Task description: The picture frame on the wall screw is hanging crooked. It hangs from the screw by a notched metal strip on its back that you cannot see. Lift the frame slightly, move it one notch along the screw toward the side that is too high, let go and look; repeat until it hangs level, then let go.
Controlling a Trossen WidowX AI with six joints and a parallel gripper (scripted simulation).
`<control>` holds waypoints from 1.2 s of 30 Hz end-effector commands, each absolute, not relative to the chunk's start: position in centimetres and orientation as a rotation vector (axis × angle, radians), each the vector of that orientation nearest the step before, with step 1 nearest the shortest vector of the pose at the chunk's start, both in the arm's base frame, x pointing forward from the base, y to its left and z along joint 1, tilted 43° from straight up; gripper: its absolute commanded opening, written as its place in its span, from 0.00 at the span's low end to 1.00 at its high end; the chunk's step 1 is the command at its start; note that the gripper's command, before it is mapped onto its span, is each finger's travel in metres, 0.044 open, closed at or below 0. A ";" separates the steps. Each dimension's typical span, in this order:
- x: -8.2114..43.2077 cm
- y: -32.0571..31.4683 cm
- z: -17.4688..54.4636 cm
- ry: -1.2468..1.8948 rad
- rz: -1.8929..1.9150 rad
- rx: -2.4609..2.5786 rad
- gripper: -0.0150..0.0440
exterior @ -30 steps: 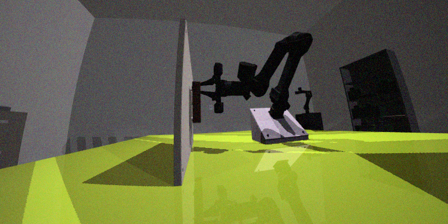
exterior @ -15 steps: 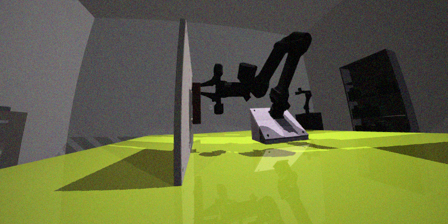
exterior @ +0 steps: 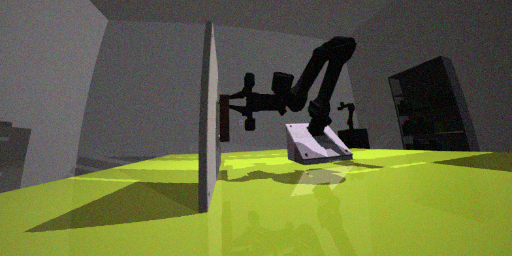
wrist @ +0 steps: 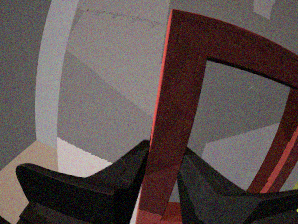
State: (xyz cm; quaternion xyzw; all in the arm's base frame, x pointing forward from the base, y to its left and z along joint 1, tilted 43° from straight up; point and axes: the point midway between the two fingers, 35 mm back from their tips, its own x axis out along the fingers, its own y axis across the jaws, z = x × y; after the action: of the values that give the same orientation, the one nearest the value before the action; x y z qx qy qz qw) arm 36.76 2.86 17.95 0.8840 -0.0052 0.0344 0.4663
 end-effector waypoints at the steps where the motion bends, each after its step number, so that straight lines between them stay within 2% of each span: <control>1: 36.8 2.9 17.9 -0.013 0.085 2.175 0.25; 31: 36.8 2.9 17.9 -0.006 0.090 2.339 0.25; 36: 36.8 2.9 17.9 -0.008 0.088 2.320 0.48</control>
State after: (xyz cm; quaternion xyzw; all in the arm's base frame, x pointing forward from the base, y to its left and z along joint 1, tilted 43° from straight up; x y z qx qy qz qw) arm 36.79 2.85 17.91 0.9172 -0.0033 0.0347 0.3969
